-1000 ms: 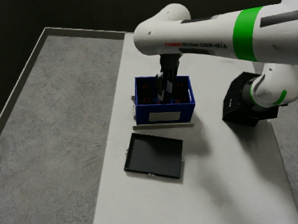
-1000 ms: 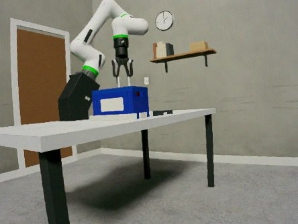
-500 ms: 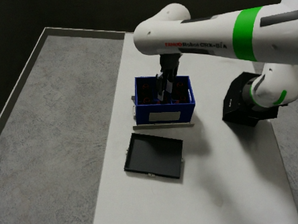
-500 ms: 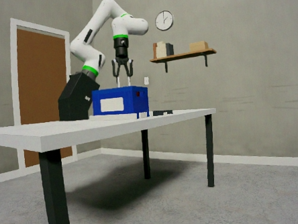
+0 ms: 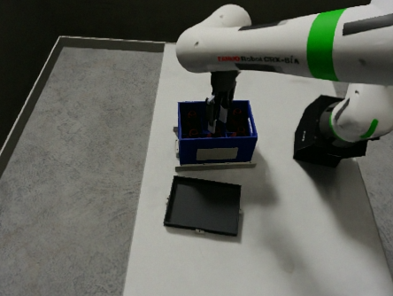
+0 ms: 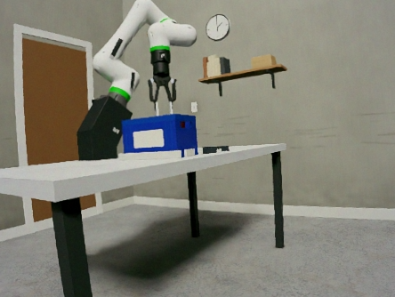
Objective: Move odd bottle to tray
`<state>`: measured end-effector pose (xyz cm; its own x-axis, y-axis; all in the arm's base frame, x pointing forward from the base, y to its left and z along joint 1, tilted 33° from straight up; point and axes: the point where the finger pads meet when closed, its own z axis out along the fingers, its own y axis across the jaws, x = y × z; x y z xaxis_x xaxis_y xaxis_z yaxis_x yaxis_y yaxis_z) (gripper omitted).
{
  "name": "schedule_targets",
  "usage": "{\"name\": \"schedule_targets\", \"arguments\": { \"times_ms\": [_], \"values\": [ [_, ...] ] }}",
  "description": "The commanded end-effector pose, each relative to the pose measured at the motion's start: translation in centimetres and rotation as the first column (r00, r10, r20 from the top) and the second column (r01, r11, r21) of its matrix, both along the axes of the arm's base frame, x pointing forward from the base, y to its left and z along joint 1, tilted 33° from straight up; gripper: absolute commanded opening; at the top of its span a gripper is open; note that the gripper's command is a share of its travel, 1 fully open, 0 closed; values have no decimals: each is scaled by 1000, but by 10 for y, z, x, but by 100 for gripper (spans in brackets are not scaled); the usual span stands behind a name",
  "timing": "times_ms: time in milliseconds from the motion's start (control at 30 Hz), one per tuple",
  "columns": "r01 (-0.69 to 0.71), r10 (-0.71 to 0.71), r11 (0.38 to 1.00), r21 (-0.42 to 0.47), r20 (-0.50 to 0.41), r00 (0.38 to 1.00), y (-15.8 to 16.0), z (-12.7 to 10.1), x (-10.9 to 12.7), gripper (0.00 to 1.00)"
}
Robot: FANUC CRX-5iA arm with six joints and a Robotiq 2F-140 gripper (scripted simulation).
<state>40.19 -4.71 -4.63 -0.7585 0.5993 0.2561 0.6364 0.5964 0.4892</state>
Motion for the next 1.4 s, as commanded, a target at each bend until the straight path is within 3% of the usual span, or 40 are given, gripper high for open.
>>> {"name": "schedule_targets", "arguments": {
  "times_ms": [0,1367],
  "values": [
    [0,0,1000,-1,1,1000,-1,0,0,44],
    [0,0,1000,-1,1,1000,1,-3,1,44]
  ]
}}
